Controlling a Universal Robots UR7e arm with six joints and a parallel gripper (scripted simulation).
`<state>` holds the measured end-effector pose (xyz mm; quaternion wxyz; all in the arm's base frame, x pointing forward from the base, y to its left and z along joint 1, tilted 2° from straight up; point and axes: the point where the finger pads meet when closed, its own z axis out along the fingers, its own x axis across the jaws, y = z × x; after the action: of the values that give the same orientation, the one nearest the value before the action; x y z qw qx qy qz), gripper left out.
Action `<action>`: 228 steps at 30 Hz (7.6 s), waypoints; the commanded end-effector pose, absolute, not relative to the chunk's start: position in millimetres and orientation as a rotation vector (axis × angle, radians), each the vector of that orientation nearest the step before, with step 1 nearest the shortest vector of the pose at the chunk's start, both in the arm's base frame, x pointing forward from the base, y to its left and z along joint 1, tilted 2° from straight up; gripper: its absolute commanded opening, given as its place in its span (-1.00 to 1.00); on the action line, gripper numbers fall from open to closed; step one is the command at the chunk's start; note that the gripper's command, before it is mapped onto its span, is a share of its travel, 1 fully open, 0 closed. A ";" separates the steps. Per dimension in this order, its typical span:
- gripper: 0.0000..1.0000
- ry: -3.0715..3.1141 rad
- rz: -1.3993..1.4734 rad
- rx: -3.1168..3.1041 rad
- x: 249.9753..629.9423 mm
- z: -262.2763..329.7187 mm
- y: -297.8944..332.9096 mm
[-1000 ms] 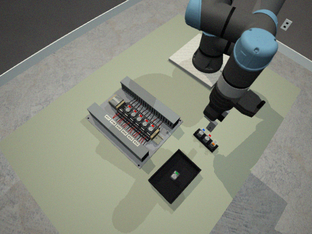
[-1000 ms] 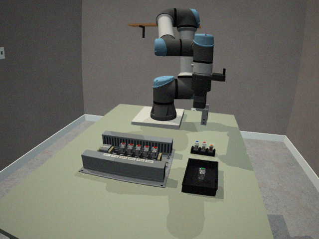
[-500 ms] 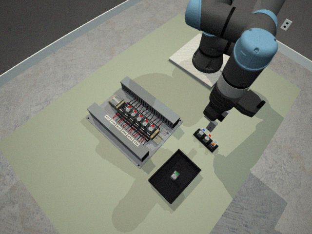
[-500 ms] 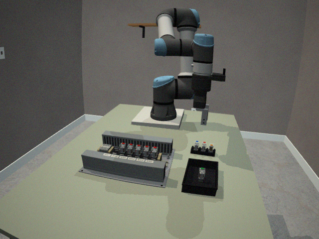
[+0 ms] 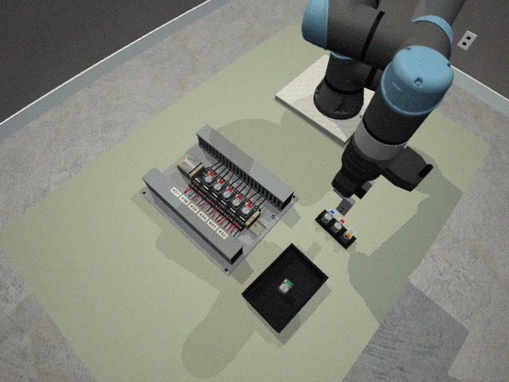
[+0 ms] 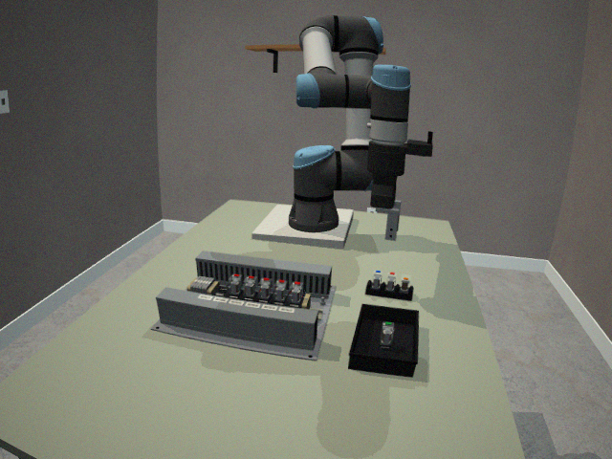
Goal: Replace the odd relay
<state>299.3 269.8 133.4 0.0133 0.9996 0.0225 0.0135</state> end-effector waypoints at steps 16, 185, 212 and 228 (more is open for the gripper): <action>1.00 0.070 0.044 3.114 303.5 102.9 287.5; 1.00 0.070 0.044 3.114 304.3 38.8 279.8; 1.00 0.070 0.044 3.114 304.7 23.0 279.3; 1.00 0.070 0.044 3.114 305.0 13.5 279.1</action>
<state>304.7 279.2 20.7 0.0131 0.9996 0.0226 0.0140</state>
